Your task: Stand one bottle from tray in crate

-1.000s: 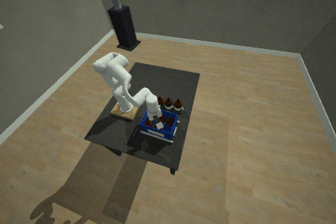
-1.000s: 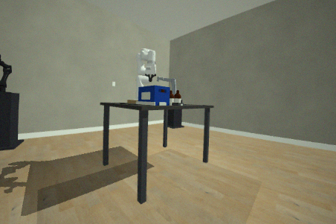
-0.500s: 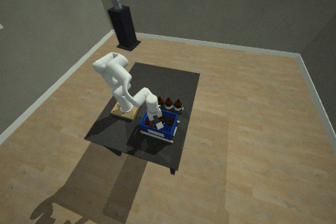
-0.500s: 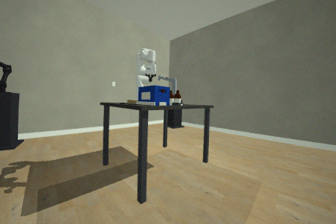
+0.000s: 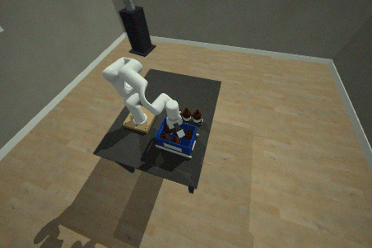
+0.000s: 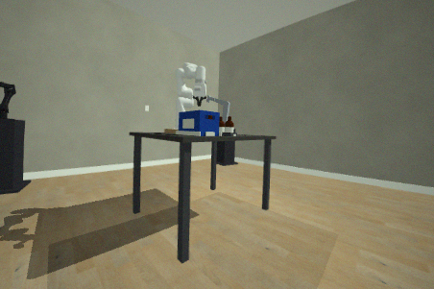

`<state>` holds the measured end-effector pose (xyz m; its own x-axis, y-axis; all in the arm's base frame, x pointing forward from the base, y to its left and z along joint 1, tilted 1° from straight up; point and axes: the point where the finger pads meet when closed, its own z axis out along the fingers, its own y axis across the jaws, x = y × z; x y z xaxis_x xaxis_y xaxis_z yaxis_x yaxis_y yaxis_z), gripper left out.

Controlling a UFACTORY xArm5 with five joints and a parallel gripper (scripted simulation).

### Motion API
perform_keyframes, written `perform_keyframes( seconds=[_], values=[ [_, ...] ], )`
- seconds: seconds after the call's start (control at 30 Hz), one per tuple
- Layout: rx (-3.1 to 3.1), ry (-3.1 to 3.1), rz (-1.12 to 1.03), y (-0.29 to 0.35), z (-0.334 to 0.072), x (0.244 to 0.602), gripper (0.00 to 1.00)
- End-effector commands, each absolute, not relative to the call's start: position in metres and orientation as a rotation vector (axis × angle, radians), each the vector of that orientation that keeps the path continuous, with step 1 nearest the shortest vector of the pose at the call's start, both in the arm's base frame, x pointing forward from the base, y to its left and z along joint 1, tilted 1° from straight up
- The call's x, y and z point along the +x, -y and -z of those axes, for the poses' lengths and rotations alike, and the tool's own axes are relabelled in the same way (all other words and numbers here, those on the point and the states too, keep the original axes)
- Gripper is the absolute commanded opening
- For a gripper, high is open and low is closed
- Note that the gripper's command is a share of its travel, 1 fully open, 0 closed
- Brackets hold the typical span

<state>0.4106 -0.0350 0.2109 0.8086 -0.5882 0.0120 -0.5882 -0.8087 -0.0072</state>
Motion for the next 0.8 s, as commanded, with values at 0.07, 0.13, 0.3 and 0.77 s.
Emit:
perform_keyframes(
  seconds=[0.07,0.13,0.3,0.77],
  values=[
    [-3.024,-0.81,0.024,-0.048,-0.212,0.405,0.0],
    [-3.029,-0.787,0.023,-0.086,-0.212,0.398,0.0],
    [-3.037,-0.755,0.022,-0.141,-0.211,0.384,0.65],
    [-3.037,-0.755,0.022,-0.199,-0.212,0.375,0.65]
  ],
)
